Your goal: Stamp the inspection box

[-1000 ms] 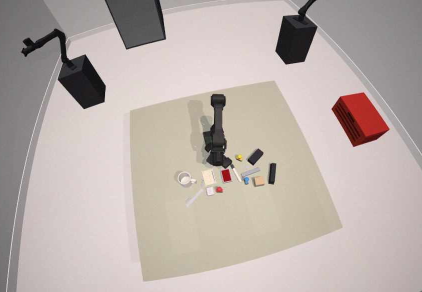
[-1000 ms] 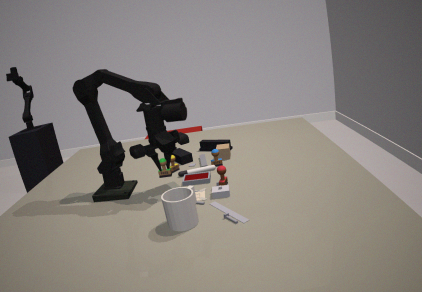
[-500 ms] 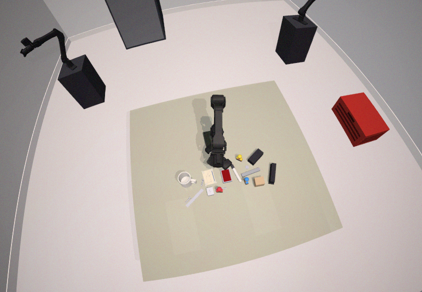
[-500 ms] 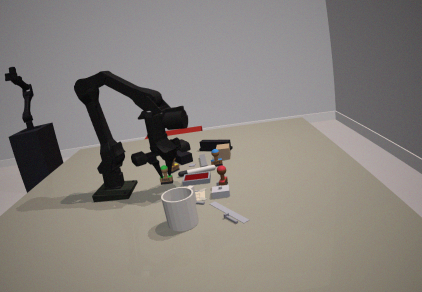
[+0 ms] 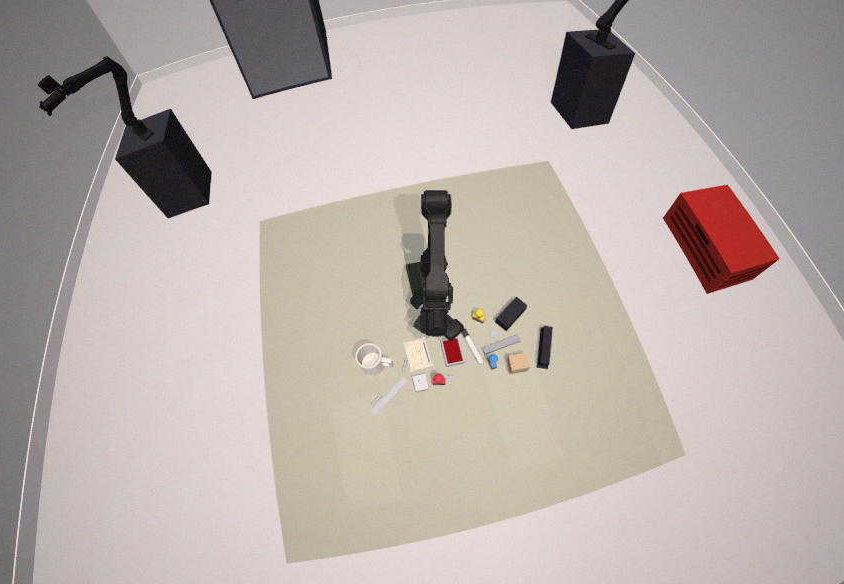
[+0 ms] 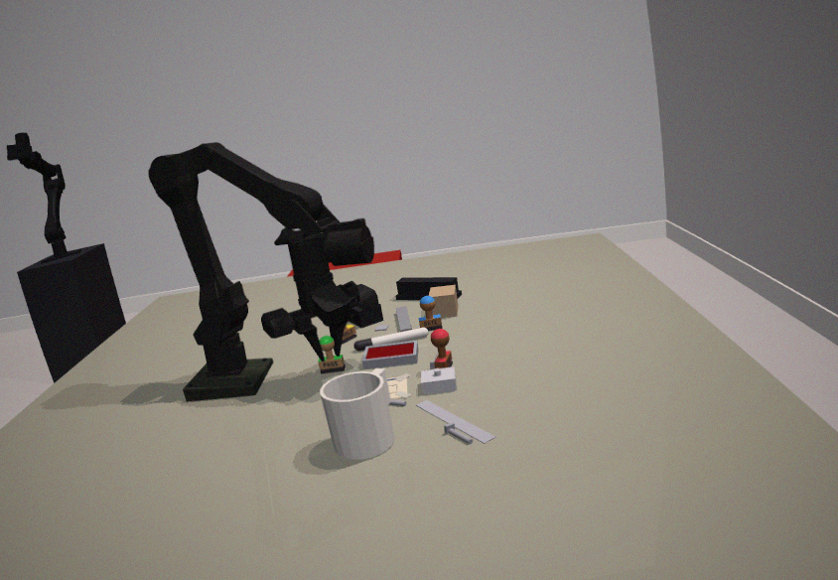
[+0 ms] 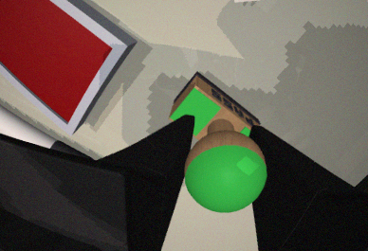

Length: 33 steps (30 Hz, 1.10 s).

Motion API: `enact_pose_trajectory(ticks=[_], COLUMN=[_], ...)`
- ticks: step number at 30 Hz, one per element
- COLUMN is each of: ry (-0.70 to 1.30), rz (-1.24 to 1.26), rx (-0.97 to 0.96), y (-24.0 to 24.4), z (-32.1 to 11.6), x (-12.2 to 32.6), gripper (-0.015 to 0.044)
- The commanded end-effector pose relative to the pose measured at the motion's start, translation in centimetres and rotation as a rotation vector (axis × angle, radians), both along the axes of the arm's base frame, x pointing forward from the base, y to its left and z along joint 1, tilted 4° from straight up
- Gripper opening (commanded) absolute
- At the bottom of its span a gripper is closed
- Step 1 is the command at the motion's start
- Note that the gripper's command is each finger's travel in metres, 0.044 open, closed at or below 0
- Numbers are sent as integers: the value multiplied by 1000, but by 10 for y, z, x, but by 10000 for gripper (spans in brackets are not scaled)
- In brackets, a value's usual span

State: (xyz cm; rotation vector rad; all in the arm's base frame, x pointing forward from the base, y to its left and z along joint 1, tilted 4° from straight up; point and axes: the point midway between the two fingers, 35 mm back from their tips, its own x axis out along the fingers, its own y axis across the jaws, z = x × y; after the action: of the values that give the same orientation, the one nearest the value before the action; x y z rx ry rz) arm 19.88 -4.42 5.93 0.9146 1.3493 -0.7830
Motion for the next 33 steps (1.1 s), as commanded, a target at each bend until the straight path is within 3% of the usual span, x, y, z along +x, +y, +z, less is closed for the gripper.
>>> enact_pose_trajectory(ticks=[1,3,7,16,33], ry=[1,1,1,1,1], rz=[0,0,0,-5,-5], rx=[0,0,0,-3,-3], y=[0,0,-1,-6,-5], z=[0,0,8,114,116], x=[0,0,1,-9,-10], gripper=[210,250,250,250,250])
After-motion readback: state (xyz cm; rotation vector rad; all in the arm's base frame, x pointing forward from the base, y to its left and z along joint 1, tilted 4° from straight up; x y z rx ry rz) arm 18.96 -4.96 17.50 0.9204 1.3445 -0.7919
